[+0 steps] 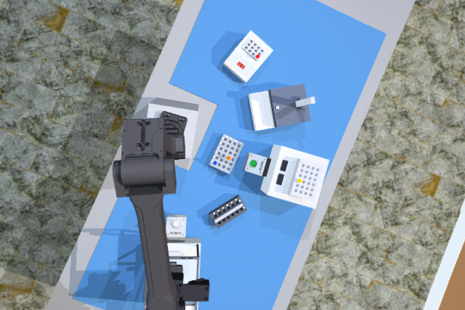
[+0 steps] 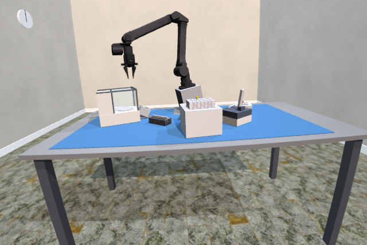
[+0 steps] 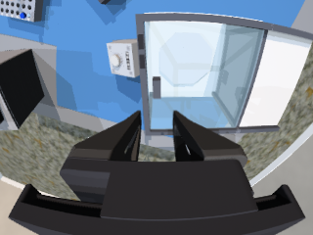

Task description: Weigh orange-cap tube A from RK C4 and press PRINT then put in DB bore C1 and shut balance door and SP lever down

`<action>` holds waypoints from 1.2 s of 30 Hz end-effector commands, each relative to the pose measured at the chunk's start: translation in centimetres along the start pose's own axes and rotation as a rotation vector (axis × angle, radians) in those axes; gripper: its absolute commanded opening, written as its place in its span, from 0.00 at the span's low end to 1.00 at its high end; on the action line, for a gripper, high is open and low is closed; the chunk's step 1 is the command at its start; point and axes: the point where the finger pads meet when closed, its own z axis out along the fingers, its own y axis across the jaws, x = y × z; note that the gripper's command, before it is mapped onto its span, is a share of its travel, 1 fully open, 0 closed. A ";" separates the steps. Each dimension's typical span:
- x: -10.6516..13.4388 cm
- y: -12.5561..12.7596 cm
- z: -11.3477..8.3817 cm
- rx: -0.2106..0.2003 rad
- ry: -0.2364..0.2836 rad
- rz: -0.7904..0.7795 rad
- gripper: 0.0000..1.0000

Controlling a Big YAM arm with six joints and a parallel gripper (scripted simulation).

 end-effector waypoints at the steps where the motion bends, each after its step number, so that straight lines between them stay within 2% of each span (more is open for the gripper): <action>1: -0.4 -2.4 -2.1 0.051 -0.013 -0.037 0.30; 5: -0.4 -2.4 -2.1 0.052 -0.013 -0.037 0.30; 7: -0.4 -2.8 -1.5 0.061 -0.014 -0.036 0.30; 9: -0.2 -1.0 0.5 0.016 -0.008 -0.035 0.30; 11: -0.2 -1.0 0.5 0.016 -0.008 -0.035 0.30; 12: -0.1 -0.7 -0.1 0.036 -0.010 -0.034 0.30; 16: 0.0 -0.6 1.7 0.005 -0.006 -0.032 0.30; 22: 0.2 -0.7 2.3 0.017 -0.007 -0.029 0.30; 25: 0.1 -0.6 3.3 0.005 -0.006 -0.031 0.30; 28: 0.1 -0.6 3.4 0.005 -0.006 -0.030 0.30; 29: 0.1 -0.8 2.4 0.037 -0.009 -0.028 0.30; 32: 0.1 -0.6 4.1 0.004 -0.006 -0.029 0.30; 36: 0.1 -0.6 4.8 0.004 -0.006 -0.030 0.30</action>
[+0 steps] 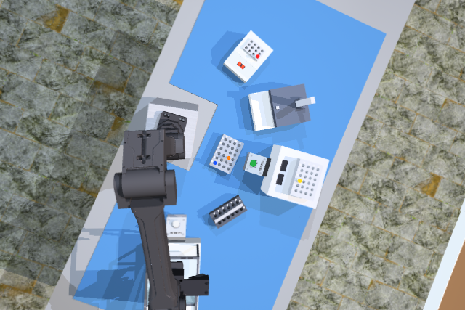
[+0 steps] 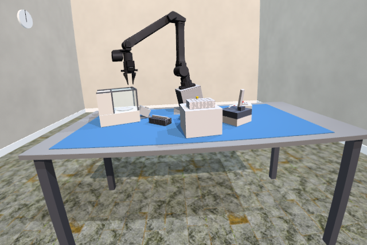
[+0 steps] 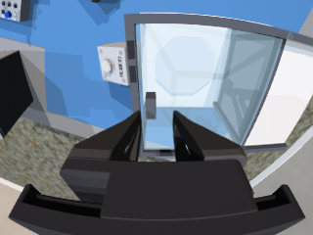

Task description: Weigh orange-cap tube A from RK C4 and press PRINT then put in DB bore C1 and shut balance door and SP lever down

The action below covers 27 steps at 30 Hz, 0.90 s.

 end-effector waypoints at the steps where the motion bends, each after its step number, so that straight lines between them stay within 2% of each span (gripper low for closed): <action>1: 0.3 0.0 1.0 -0.002 -0.003 -0.004 0.30; 3: 0.3 -0.1 0.9 0.010 -0.004 -0.004 0.30; 6: 0.3 0.0 1.8 -0.003 -0.003 -0.006 0.30; 9: 0.3 0.0 2.0 -0.003 -0.003 -0.005 0.30; 10: 0.3 -0.2 1.0 0.029 -0.006 -0.003 0.30; 13: 0.3 -0.1 1.5 0.020 -0.005 -0.005 0.30; 22: 0.3 0.1 1.3 0.025 -0.005 -0.004 0.30; 23: 0.0 -0.8 0.9 0.029 -0.005 -0.001 0.30; 27: 0.0 -0.8 0.9 0.029 -0.005 -0.001 0.30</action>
